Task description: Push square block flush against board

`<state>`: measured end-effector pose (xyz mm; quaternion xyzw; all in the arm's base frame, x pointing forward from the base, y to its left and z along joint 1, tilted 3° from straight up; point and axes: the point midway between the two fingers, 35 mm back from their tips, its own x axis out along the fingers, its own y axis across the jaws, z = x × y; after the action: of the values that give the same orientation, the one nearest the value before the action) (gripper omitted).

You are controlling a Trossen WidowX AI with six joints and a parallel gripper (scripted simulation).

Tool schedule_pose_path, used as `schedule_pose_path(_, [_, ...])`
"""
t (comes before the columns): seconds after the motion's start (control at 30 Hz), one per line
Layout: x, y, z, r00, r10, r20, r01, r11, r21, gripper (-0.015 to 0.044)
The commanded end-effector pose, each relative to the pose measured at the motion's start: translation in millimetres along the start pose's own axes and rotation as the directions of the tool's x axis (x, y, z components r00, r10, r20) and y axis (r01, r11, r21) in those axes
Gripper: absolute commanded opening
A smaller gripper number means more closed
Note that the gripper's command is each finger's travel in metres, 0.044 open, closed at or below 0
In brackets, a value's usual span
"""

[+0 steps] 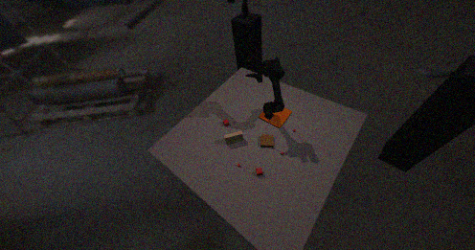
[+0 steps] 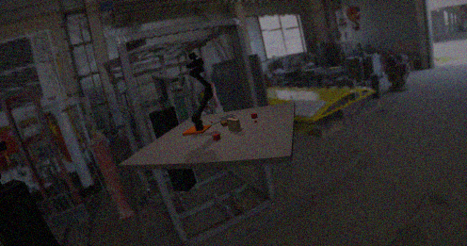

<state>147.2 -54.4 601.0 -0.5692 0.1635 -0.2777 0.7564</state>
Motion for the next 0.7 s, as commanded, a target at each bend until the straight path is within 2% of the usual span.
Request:
schedule_pose_path(0.0, [0.0,0.0,0.0,1.000,0.000,0.000,0.000,1.000,0.000,0.0374])
schedule_pose_path(0.47, [-2.0,-23.1,-20.2,0.991,-0.065,0.118,0.052,0.992,0.114,0.0006])
schedule_pose_path(0.67, [0.3,-33.4,-33.6,0.982,-0.099,0.163,0.070,0.981,0.179,0.0000])
